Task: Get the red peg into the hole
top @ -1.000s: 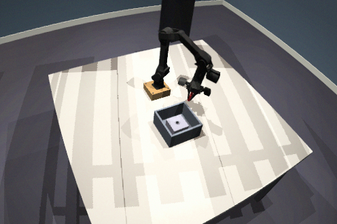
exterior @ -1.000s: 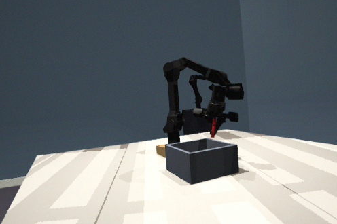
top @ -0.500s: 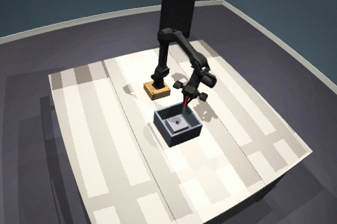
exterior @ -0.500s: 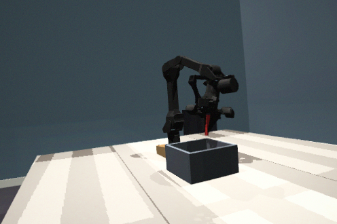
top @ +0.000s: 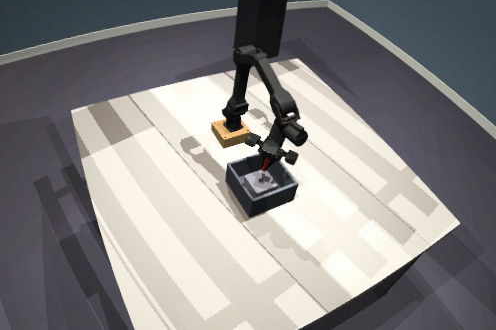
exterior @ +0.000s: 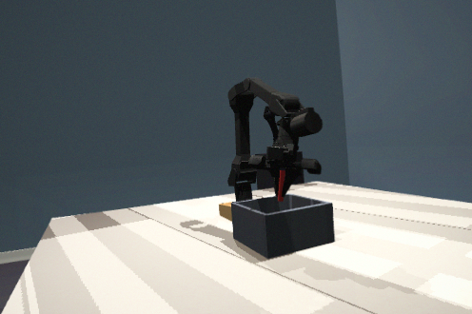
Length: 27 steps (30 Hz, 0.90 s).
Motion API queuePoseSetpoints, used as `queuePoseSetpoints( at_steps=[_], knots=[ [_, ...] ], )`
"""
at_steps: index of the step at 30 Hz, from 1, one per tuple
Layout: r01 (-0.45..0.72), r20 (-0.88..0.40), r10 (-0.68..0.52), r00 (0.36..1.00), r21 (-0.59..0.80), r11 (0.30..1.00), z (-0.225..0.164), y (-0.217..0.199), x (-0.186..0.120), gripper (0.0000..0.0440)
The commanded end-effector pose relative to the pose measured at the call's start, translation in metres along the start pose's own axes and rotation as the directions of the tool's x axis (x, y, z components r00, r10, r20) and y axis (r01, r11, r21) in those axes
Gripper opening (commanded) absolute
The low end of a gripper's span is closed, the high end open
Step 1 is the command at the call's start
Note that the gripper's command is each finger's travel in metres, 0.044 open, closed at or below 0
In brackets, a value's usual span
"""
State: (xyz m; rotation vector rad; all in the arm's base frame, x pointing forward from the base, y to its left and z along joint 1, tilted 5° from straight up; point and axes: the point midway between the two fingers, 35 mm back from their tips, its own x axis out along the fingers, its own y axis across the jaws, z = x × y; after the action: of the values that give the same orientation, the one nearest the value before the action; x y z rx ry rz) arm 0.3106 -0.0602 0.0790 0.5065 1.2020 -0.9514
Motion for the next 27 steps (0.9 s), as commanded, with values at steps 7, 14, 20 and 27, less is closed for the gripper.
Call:
queuePoseSetpoints(
  at_steps=[7, 14, 20, 27],
  knots=[
    [-0.029, -0.054, 0.025, 0.998, -0.070, 0.997, 0.006, 0.003, 0.030, 0.0015],
    [-0.049, -0.100, 0.038, 0.994, -0.112, 0.993, 0.008, 0.007, 0.049, 0.0145],
    [-0.088, -0.127, 0.073, 0.989, -0.117, 0.989, 0.023, 0.019, 0.047, 0.0288],
    [-0.154, -0.162, 0.134, 0.978, -0.120, 0.981, 0.043, 0.043, 0.037, 0.0440]
  ],
)
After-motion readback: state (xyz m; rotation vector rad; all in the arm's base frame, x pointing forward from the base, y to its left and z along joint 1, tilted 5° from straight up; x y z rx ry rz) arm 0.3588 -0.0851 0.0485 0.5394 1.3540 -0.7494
